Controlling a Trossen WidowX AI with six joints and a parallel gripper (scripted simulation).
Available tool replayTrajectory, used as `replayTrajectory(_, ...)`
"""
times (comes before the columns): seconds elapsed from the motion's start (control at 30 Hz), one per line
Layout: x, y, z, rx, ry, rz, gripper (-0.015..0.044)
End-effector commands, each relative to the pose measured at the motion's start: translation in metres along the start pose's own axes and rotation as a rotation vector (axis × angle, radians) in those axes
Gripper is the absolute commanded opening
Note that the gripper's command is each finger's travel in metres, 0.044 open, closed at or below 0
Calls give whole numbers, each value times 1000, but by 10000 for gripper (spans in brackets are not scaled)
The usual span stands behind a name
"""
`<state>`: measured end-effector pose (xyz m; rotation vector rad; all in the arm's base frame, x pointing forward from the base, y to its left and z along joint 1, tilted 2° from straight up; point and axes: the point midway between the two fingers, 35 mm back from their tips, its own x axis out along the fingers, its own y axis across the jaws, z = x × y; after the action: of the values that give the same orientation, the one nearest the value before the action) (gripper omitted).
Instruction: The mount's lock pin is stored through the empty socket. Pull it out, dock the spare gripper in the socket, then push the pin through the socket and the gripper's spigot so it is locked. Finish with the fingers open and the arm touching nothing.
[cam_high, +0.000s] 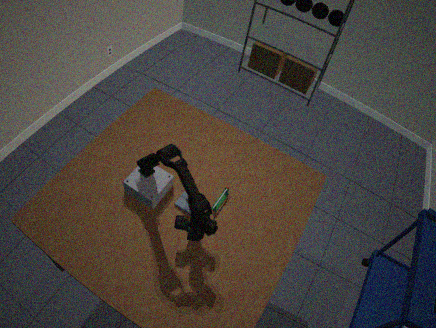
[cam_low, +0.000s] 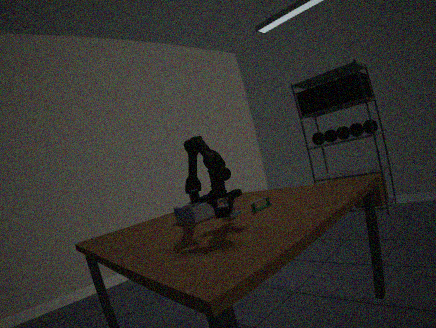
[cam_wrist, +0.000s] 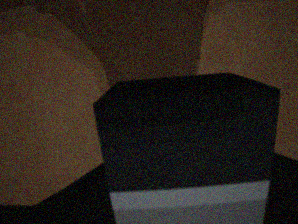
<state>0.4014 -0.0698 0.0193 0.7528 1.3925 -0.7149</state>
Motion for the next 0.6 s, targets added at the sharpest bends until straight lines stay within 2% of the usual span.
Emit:
replayTrajectory(0.0,-2,0,-1,108,-4,4,0)
replayTrajectory(0.57,-3,-3,-4,527,-3,5,0)
